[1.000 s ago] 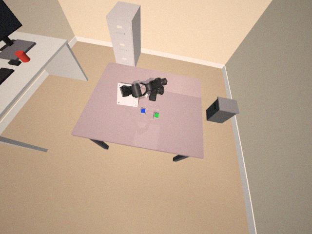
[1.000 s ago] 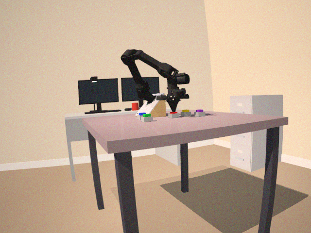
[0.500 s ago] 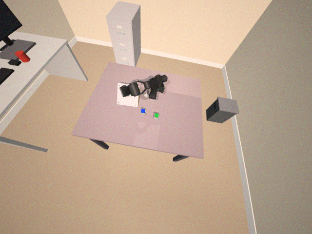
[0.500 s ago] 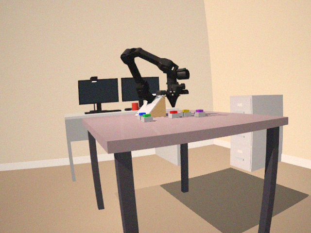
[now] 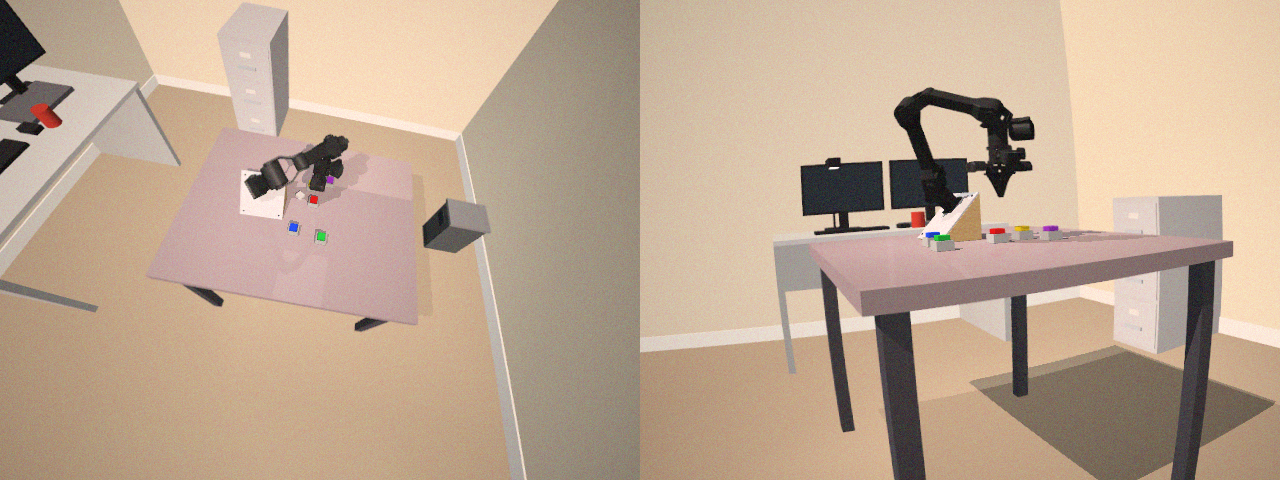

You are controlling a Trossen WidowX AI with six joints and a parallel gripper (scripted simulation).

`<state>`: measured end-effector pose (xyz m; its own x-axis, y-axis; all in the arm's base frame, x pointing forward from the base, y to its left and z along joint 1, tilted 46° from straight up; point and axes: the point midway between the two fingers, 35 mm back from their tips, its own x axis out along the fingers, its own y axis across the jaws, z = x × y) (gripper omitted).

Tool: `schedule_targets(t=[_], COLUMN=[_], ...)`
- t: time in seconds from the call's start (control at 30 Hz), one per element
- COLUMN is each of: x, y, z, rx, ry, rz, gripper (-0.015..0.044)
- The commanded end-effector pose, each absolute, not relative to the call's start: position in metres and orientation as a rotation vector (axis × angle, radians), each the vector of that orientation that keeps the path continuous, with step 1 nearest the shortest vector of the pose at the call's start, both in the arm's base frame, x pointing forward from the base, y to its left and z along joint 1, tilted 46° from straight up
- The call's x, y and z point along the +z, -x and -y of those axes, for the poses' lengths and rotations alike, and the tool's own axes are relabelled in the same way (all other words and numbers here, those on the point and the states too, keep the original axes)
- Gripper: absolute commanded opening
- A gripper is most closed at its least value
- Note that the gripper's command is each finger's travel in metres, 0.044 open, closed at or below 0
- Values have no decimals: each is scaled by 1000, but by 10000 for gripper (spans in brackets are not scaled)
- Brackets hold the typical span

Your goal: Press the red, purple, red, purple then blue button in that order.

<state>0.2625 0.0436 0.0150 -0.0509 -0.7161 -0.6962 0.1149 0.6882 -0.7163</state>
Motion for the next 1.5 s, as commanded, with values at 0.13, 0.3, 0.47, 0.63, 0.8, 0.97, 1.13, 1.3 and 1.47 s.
schedule_targets(t=[0.13, 0.3, 0.47, 0.63, 0.8, 0.97, 1.13, 1.3, 1.47], x=[-37, -71, -71, -108, -114, -118, -124, -129, -135], y=[-313, -328, -328, -327, -326, -326, -326, -326, -325], z=[-103, -128, -128, -91, -83, -79, -74, -68, -62], rx=[-718, -717, -717, -718, -720, -720, -720, -720, -721], ry=[514, 512, 512, 512, 514, 514, 514, 514, 515], rz=[-1469, -1467, -1467, -1469, -1466, -1466, -1465, -1465, -1465], gripper=[20, 20, 20, 20, 20, 20, 20, 20, 20])
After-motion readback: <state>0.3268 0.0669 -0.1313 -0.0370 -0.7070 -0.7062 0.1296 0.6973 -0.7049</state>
